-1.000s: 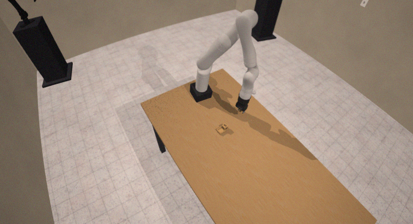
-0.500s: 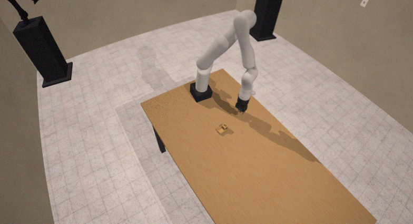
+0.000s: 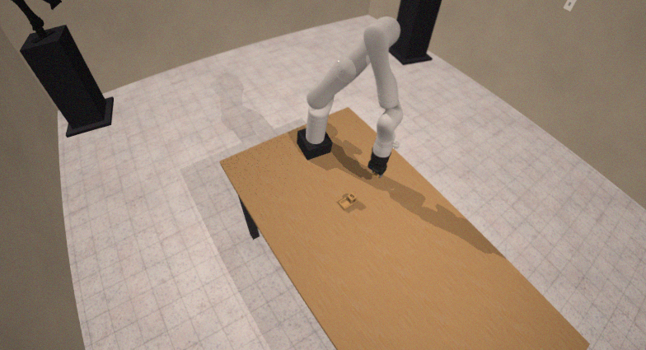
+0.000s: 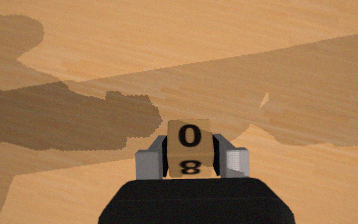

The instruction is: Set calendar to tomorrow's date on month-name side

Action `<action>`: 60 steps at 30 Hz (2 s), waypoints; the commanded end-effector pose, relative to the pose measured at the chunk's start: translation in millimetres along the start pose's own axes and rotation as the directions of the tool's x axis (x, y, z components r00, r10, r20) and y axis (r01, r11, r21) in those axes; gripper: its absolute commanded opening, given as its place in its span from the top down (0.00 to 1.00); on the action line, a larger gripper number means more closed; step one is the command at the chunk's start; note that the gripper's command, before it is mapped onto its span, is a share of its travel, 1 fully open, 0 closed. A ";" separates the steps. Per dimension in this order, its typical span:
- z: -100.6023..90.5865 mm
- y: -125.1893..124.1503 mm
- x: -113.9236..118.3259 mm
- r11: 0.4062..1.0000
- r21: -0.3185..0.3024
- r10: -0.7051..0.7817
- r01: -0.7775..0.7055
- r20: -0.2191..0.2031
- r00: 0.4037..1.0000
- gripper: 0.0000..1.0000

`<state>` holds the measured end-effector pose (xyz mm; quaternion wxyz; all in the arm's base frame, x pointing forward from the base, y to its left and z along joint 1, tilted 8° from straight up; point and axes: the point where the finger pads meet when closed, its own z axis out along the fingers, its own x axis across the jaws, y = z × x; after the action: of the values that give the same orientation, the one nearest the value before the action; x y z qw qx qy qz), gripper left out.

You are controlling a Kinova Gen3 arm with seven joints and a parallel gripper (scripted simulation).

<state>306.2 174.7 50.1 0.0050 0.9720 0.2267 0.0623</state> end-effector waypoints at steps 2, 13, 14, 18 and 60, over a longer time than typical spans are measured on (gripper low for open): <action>1.9 4.3 0.8 1.000 0.017 0.012 -0.012 0.004 1.000 0.40; 5.1 4.9 -4.1 0.996 0.087 0.009 -0.011 0.025 1.000 0.40; 5.1 4.9 -4.1 0.996 0.087 0.009 -0.011 0.025 1.000 0.40; 5.2 4.9 -4.1 0.993 0.122 0.008 -0.011 0.025 1.000 0.40; 0.9 4.2 0.8 0.962 0.273 0.004 -0.005 0.003 1.000 0.40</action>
<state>310.1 173.3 51.3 -0.1217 0.9641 0.2332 0.0364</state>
